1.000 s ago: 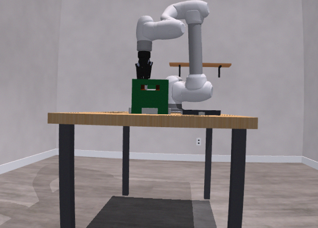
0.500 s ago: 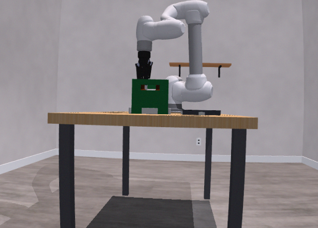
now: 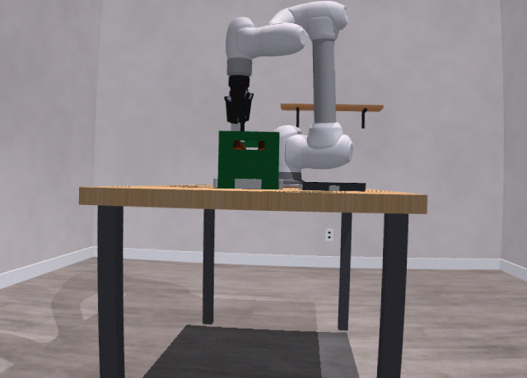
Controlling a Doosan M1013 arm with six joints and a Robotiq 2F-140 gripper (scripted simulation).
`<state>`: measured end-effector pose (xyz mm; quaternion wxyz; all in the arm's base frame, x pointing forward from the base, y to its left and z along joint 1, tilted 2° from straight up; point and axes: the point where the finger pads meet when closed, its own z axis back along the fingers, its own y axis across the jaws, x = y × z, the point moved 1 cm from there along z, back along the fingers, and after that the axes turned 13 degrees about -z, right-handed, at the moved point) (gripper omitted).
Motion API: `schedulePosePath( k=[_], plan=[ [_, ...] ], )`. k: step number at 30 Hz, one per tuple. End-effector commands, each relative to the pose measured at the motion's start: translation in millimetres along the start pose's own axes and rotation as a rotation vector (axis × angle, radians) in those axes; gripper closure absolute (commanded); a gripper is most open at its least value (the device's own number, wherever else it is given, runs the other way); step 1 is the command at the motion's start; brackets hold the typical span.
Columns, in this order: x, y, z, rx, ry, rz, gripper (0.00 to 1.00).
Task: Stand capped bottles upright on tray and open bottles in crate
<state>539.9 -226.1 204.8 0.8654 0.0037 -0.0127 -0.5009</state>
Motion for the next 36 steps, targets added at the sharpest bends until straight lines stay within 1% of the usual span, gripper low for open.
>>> schedulePosePath(
  k=[1, 3, 4, 18, 20, 21, 35, 36],
  plan=[
    [0, 0, 17, 0.006, 0.001, 0.004, 1.00],
    [0, 0, 17, 0.006, 0.001, 0.004, 1.00],
    [0, 0, 12, 0.001, 0.000, 0.001, 1.00],
    [0, 1, 59, 0.006, 0.001, 0.004, 1.00],
    [0, 1, 59, 0.006, 0.001, 0.004, 1.00],
    [1, 0, 54, 0.001, 0.000, 0.001, 1.00],
    [0, 0, 101, 0.006, 0.001, 0.004, 1.00],
    [0, 0, 101, 0.006, 0.001, 0.004, 1.00]
  ],
)
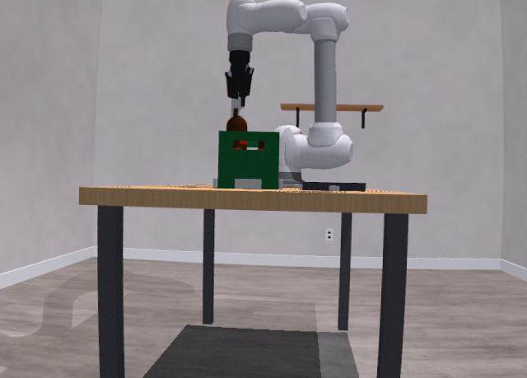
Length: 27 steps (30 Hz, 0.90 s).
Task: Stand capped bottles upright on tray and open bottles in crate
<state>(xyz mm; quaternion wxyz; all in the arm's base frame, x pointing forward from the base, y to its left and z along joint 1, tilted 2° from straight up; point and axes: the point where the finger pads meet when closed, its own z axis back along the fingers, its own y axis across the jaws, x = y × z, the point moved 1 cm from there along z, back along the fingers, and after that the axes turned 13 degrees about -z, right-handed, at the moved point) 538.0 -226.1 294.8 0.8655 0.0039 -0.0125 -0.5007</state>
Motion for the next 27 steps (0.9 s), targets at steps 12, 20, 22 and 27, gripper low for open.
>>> schedulePosePath(
  k=[12, 20, 22, 27],
  plan=[
    [0, 0, 39, 0.004, 0.001, 0.003, 1.00],
    [0, 0, 45, 0.001, 0.000, 0.000, 1.00],
    [0, 0, 47, 0.002, 0.000, 0.001, 1.00],
    [0, 0, 50, 0.004, 0.000, 0.002, 1.00]
  ],
)
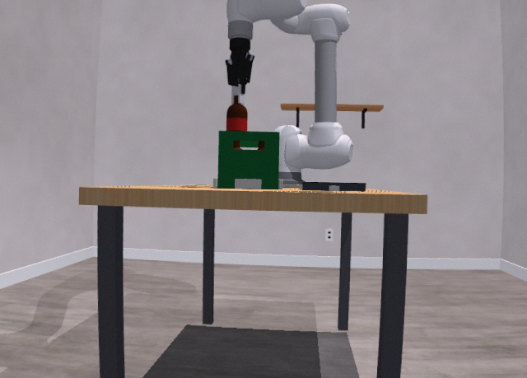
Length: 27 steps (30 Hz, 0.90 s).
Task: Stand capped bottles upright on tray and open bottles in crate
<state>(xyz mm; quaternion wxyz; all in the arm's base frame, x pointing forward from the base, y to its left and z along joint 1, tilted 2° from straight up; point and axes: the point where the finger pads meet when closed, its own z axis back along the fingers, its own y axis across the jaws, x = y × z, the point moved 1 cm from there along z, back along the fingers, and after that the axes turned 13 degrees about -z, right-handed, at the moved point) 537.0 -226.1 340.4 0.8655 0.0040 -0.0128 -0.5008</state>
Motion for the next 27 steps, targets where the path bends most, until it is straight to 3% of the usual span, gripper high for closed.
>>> schedulePosePath(
  k=[1, 27],
  plan=[
    [-0.5, 0.0, 4.8, 0.003, 0.001, 0.003, 1.00],
    [-0.9, 5.3, 6.6, 0.000, 0.001, 0.000, 1.00]
  ],
)
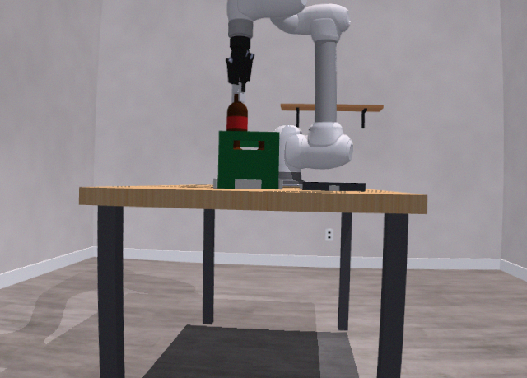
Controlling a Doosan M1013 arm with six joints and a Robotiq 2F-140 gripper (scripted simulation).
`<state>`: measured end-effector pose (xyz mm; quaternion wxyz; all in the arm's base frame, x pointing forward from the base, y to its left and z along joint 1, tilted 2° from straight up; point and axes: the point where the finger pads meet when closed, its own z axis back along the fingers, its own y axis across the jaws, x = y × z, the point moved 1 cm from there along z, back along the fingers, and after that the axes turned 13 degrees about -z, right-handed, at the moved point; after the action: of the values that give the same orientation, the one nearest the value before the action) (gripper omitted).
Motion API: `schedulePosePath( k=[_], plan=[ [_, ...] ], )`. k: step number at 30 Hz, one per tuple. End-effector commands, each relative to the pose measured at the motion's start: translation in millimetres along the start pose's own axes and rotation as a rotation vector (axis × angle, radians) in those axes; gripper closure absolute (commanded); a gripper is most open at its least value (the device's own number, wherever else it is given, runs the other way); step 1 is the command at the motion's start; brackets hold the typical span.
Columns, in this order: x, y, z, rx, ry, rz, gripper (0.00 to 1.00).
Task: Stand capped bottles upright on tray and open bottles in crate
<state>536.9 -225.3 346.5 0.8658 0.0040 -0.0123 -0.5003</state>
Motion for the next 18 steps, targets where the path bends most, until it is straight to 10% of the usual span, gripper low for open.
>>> schedulePosePath(
  k=[1, 18],
  plan=[
    [-1, 8, 1, 0.001, 0.000, -0.001, 1.00],
    [-8, 40, 4, 0.005, -0.004, 0.008, 1.00]
  ],
)
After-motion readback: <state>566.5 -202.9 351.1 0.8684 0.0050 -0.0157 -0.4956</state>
